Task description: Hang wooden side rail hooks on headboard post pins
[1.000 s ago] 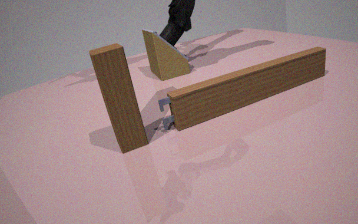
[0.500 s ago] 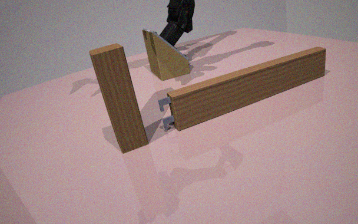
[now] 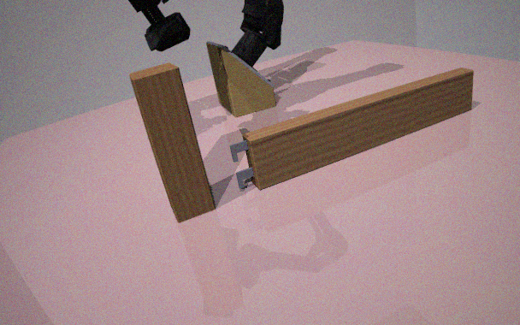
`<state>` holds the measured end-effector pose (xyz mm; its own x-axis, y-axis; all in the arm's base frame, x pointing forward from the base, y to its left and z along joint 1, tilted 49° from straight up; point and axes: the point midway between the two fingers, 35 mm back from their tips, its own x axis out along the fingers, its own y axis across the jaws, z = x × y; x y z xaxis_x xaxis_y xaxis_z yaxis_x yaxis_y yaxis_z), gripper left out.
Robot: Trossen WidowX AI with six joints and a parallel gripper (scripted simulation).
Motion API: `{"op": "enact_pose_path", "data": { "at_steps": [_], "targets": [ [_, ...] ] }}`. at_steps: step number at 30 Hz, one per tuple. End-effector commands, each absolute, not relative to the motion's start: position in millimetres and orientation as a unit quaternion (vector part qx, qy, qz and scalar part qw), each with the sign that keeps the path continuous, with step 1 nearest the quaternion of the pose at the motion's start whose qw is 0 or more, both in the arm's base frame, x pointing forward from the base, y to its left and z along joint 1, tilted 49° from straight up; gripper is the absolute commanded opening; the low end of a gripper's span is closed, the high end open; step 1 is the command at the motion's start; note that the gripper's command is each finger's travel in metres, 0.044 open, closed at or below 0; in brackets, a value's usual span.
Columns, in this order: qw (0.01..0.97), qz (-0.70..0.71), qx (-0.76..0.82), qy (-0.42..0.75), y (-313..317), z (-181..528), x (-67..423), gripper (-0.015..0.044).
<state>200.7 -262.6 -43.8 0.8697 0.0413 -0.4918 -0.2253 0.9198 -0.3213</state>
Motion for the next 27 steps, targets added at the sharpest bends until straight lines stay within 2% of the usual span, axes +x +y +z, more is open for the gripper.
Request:
{"op": "enact_pose_path", "data": {
  "at_steps": [1, 8, 27],
  "targets": [
    [0.939, 0.153, -0.224, 0.212, -218, -61, 213, 0.0440],
    [0.916, 0.248, -0.279, 0.148, -161, -76, 222, 0.0440],
    [0.915, 0.250, -0.280, 0.146, -160, -77, 222, 0.0440]
  ]
}}
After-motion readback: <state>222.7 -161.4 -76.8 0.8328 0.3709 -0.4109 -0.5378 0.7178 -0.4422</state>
